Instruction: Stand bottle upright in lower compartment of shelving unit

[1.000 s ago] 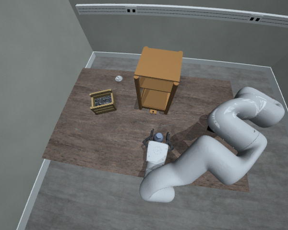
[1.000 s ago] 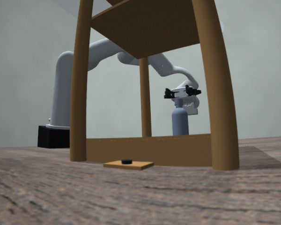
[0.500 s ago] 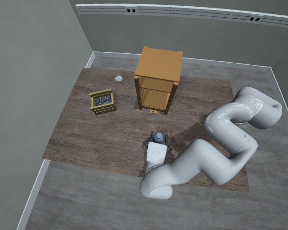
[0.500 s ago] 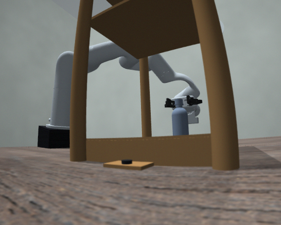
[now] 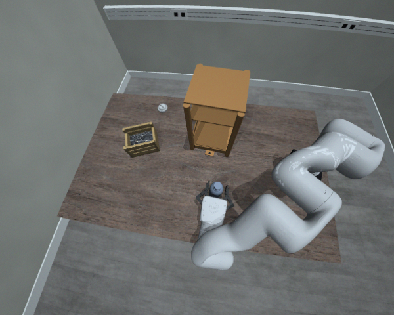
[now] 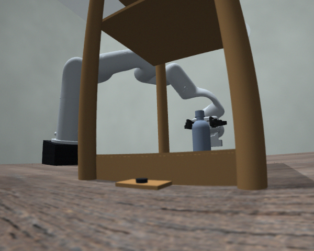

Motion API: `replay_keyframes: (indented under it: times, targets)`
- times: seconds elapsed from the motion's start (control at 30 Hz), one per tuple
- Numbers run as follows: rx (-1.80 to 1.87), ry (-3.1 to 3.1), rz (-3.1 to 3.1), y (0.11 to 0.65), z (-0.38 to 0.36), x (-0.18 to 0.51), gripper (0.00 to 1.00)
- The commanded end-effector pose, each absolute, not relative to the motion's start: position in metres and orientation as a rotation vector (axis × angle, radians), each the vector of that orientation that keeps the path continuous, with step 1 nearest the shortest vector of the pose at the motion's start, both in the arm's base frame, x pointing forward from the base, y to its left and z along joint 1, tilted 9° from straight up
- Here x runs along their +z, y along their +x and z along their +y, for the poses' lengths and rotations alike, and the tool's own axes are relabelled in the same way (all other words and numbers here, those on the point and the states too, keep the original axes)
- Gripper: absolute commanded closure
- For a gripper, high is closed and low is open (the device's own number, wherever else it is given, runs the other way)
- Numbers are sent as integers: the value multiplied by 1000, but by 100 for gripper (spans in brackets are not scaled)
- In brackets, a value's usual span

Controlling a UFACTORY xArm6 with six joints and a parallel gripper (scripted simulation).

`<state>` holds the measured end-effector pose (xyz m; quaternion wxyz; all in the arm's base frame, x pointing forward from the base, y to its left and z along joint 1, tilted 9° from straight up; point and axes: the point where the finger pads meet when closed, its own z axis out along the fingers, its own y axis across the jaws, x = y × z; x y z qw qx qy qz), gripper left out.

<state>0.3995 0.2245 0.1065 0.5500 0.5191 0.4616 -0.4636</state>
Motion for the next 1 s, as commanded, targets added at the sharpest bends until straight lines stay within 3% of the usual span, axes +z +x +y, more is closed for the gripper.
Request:
replay_keyframes:
  times: [0.0,0.97]
  targets:
    - [-1094,1233,1092,401,225,102,15]
    - [-1094,1233,1092,405,225,74,15]
